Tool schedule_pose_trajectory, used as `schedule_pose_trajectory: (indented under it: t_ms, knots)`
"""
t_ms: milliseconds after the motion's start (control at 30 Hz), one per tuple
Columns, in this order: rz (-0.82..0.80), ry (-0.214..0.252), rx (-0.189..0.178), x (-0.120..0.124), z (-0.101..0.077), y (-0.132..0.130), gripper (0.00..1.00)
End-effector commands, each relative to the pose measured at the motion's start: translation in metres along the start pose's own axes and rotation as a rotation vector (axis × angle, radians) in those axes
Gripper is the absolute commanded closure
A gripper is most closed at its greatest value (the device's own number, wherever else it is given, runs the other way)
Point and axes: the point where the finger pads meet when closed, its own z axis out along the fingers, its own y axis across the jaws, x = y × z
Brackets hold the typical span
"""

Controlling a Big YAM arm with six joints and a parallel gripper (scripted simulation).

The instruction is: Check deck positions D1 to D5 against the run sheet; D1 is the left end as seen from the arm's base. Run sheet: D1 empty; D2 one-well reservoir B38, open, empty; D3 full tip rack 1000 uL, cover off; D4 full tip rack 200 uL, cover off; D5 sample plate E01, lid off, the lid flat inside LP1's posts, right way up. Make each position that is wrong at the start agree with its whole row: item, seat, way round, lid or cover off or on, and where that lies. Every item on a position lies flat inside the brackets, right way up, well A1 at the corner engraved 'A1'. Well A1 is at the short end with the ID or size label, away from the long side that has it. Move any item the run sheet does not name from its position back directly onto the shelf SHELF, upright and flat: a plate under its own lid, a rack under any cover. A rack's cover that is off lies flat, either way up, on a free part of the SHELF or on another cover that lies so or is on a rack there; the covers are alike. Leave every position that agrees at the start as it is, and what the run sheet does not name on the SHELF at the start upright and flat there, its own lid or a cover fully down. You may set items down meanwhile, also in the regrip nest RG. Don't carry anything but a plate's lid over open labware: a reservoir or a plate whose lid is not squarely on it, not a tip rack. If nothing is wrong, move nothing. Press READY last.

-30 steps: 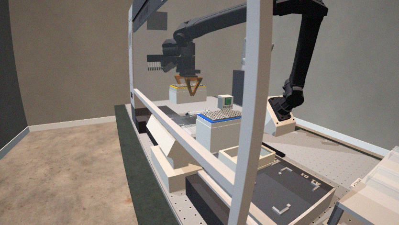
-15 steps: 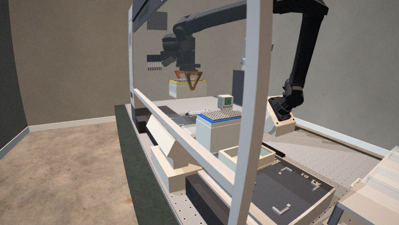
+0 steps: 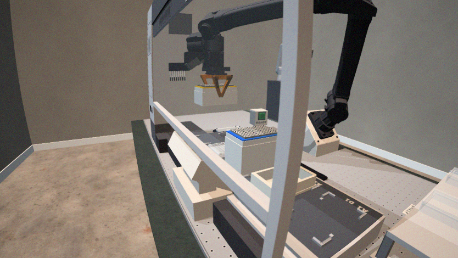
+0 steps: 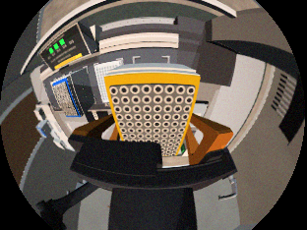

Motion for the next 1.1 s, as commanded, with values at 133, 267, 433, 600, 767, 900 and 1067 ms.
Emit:
schedule_pose_trajectory:
  t_ms: [133, 267, 433, 600, 767, 900, 1067]
  knots:
    - [-0.041, -0.070, 0.053, -0.0154, -0.0540, 0.0016, 1.00]
    - [-0.041, -0.071, 0.053, -0.0155, -0.0546, 0.0018, 1.00]
    - [-0.040, -0.069, 0.052, -0.0162, -0.0536, 0.0027, 1.00]
    - [-0.040, -0.069, 0.052, -0.0162, -0.0536, 0.0027, 1.00]
    - [-0.040, -0.069, 0.052, -0.0162, -0.0536, 0.0027, 1.00]
    - [-0.040, -0.069, 0.052, -0.0162, -0.0536, 0.0027, 1.00]
    - [-0.040, -0.069, 0.052, -0.0162, -0.0536, 0.0027, 1.00]
